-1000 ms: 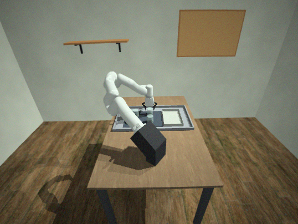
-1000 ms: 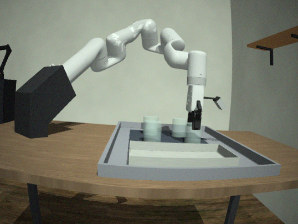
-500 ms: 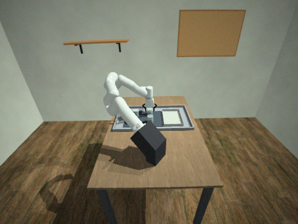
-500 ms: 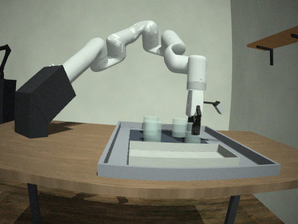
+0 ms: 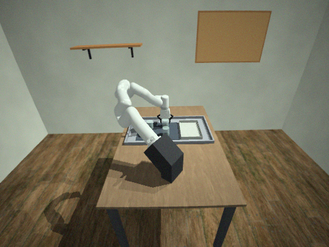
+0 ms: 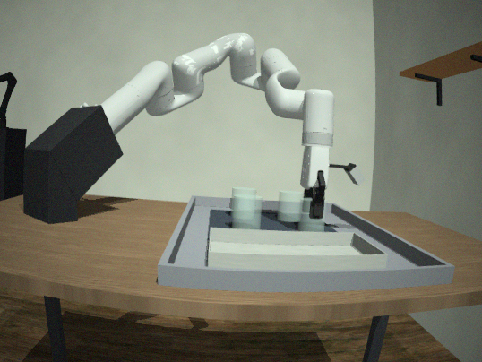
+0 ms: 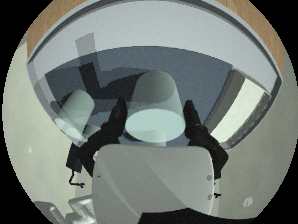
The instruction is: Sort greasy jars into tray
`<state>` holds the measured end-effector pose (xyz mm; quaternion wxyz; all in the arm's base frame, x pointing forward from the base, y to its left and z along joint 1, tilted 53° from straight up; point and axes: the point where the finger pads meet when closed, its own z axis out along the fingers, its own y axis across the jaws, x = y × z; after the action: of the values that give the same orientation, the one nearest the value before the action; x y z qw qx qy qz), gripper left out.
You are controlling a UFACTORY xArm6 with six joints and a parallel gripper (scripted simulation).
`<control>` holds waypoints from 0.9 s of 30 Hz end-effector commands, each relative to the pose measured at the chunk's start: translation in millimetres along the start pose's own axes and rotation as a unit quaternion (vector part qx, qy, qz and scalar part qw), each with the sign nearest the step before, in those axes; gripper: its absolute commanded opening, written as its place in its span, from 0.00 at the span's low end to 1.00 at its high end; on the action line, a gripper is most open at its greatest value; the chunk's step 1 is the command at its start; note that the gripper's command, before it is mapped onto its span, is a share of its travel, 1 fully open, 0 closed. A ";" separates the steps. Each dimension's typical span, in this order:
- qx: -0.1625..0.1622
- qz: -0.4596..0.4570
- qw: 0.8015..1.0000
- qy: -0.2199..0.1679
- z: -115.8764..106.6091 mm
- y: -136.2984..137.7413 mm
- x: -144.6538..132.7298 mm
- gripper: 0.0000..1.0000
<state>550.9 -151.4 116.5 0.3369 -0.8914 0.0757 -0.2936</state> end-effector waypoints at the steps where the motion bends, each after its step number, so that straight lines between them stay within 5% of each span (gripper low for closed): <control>1: -0.001 0.000 1.000 0.001 -1.2 0.3 1.2 0.91; 27: -0.001 0.000 1.000 0.001 -1.2 0.3 1.2 0.85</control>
<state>550.9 -151.3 116.5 0.3369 -0.8914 0.0757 -0.2936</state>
